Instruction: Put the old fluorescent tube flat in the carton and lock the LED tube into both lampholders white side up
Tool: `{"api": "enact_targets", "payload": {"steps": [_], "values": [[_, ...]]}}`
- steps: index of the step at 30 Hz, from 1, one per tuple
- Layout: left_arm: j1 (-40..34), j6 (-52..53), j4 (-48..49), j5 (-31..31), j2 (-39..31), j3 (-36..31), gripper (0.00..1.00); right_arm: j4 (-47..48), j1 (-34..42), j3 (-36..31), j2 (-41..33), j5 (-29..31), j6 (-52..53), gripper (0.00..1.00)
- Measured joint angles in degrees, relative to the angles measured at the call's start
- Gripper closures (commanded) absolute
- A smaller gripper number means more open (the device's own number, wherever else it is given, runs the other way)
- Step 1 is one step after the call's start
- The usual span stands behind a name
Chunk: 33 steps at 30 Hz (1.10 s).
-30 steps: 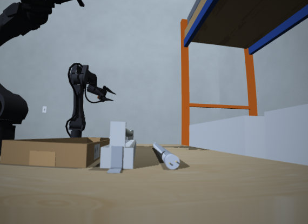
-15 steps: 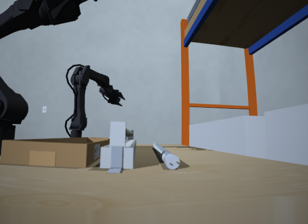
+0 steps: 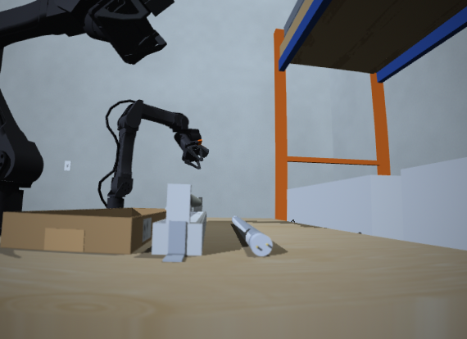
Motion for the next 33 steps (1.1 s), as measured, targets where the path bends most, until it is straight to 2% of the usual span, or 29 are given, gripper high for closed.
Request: {"api": "enact_targets", "payload": {"steps": [7,12,19,27,33], "values": [[-16.96,6.47,1.73,-8.66,4.57,1.86,0.51,-3.93,4.59,1.7,7.19,-4.2,19.52,0.51],[-25.07,9.84,2.67,-13.27,6.91,3.15,0.51,-6.58,5.86,4.04,11.76,-7.34,31.19,0.51],[-32.48,13.64,3.48,-19.41,8.68,4.61,0.51,-10.03,7.76,6.47,15.82,-10.4,44.44,0.51],[-52.0,21.07,5.35,-29.62,14.43,6.84,0.51,-14.62,12.87,7.93,23.76,-15.15,66.9,0.51],[-57.4,24.0,5.57,-34.01,15.78,8.35,0.51,-17.4,13.55,10.58,27.67,-17.68,77.77,0.51]]}}
